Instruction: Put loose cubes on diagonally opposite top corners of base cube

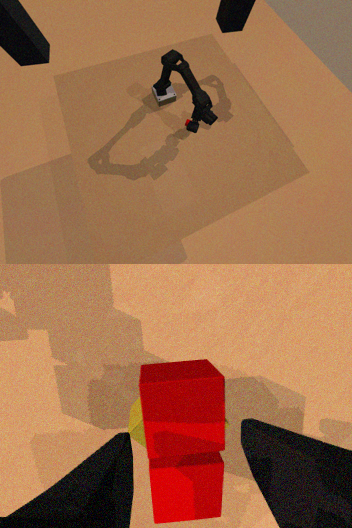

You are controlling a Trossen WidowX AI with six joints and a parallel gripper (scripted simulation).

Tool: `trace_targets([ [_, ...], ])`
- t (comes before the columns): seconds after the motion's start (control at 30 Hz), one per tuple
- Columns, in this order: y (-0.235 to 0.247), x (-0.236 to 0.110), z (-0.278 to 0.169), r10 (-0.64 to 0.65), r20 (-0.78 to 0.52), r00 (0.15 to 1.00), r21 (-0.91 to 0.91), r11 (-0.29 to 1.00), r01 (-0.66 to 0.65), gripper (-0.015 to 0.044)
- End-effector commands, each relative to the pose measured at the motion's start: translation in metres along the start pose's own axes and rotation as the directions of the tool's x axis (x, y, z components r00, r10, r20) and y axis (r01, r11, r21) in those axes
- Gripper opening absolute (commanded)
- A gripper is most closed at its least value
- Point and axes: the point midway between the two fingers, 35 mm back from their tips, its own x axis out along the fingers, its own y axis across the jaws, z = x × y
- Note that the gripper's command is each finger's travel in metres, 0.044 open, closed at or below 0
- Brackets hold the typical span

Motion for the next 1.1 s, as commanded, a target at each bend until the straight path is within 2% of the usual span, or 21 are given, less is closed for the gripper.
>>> trace_targets([
  [0.0, -0.001, -0.008, 0.001, -0.003, 0.006, 1.000, 0.002, 1.000, 0.003, 0.0205],
  [0.77, 0.000, -0.043, 0.001, -0.003, 0.006, 1.000, 0.002, 1.000, 0.003, 0.0205],
  [0.87, 0.009, -0.040, 0.005, 0.000, 0.004, 1.000, -0.002, 1.000, 0.000, 0.0284],
  [1.0, 0.065, -0.041, 0.021, 0.005, 0.005, 1.000, -0.002, 1.000, -0.005, 0.0389],
  [1.07, 0.095, -0.042, 0.025, 0.008, 0.006, 1.000, -0.001, 1.000, -0.008, 0.0400],
])
